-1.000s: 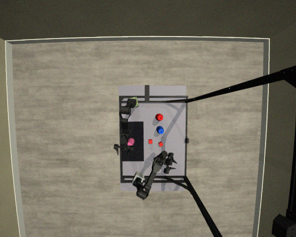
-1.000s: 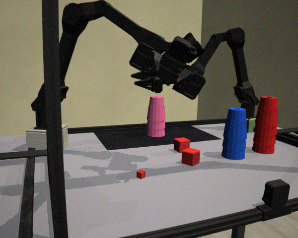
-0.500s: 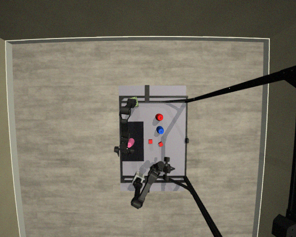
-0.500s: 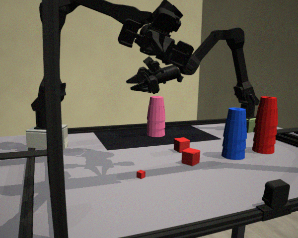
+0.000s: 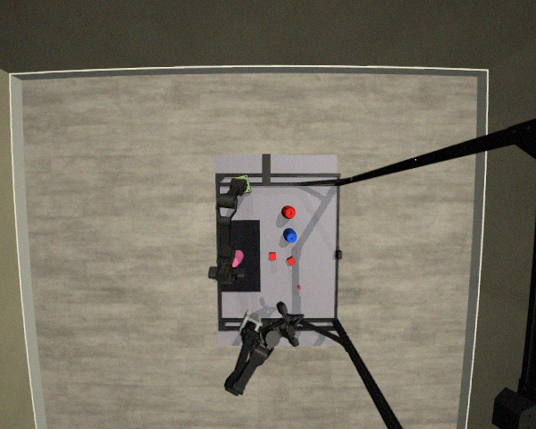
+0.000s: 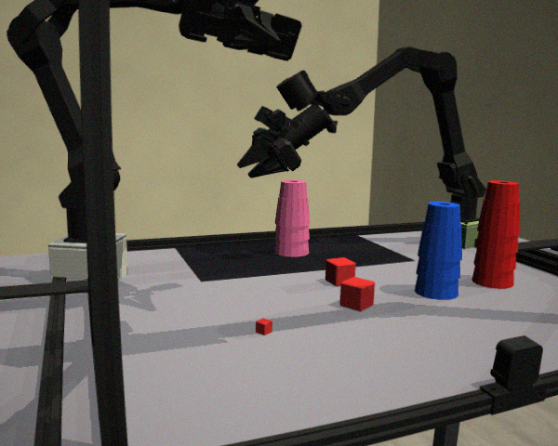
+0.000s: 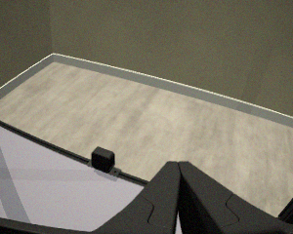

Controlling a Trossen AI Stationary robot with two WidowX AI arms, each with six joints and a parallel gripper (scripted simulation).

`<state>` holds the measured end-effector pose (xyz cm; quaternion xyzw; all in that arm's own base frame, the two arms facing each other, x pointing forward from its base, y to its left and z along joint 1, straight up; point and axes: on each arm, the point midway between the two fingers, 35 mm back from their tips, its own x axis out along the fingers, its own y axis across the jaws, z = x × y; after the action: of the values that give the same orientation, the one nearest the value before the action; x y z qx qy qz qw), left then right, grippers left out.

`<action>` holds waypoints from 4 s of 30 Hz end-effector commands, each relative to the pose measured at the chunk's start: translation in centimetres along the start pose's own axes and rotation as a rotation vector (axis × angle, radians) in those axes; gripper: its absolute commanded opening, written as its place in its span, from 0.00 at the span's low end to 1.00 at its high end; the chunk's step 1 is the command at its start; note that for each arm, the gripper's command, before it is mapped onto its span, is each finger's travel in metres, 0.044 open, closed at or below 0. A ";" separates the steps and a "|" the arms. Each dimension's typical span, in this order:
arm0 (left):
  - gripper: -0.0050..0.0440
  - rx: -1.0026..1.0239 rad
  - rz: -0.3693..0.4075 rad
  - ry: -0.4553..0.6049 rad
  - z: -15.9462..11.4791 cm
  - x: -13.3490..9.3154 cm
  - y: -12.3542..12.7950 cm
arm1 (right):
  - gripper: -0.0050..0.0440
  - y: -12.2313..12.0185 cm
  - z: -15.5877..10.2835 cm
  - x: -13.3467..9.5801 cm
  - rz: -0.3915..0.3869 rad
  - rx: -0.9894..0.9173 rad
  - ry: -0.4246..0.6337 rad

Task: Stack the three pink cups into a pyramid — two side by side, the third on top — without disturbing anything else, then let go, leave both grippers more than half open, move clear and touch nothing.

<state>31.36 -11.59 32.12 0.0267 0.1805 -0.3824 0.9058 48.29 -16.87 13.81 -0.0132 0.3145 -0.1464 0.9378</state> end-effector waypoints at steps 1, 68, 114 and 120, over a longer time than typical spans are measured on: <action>0.10 0.007 0.142 -0.044 0.6 -3.5 -0.5 | 1.00 0.6 -0.1 -0.3 0.024 0.019 0.090; 0.10 -0.055 0.790 -0.373 -1.4 -20.0 -3.3 | 1.00 2.7 -6.0 -4.8 0.083 0.086 0.591; 0.10 -0.055 0.790 -0.373 -1.4 -20.0 -3.3 | 0.10 2.7 -5.4 -5.2 0.083 0.086 0.591; 0.10 -0.055 0.790 -0.373 -1.4 -20.0 -3.3 | 0.10 2.7 -5.4 -5.2 0.083 0.086 0.591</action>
<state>15.76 -0.03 38.05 0.0006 0.0002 -0.0012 1.0000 41.71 -12.48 12.00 0.0802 0.5699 -0.1173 0.8094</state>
